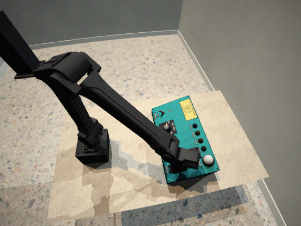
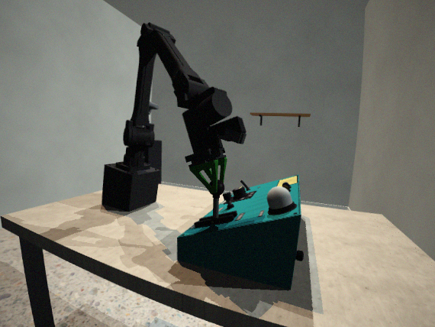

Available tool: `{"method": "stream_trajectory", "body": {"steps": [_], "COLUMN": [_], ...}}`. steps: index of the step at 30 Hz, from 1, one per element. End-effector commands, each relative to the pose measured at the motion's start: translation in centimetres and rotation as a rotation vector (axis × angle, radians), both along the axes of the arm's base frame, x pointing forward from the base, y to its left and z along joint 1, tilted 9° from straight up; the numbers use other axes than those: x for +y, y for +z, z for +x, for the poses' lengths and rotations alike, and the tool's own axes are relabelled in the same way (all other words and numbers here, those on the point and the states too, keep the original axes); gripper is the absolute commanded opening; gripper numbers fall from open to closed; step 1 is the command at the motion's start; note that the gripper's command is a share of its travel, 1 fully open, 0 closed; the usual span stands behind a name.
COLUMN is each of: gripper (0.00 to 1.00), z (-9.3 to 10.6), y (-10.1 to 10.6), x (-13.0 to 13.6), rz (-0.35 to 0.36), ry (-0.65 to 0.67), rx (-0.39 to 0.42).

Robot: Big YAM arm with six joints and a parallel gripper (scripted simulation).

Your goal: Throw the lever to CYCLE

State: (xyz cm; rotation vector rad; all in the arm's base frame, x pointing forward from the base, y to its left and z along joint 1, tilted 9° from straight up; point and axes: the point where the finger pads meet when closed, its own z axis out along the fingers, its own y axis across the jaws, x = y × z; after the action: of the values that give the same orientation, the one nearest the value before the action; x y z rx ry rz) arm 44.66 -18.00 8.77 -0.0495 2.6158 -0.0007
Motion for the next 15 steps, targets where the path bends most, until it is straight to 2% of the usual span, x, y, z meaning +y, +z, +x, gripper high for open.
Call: {"method": "stream_trajectory", "body": {"steps": [1, 7, 8, 15], "gripper": [0.00, 0.00, 0.00, 0.00], "z": [3.4, 3.1, 2.0, 2.8], "y": [2.4, 2.0, 0.9, 1.5], "x": [-0.4, -0.2, 0.1, -0.1], "rz": [-0.019, -0.014, -0.004, -0.009], "ry": [0.011, 0.015, 0.011, 0.013], "rx": [-0.072, -0.052, -0.030, -0.042]}}
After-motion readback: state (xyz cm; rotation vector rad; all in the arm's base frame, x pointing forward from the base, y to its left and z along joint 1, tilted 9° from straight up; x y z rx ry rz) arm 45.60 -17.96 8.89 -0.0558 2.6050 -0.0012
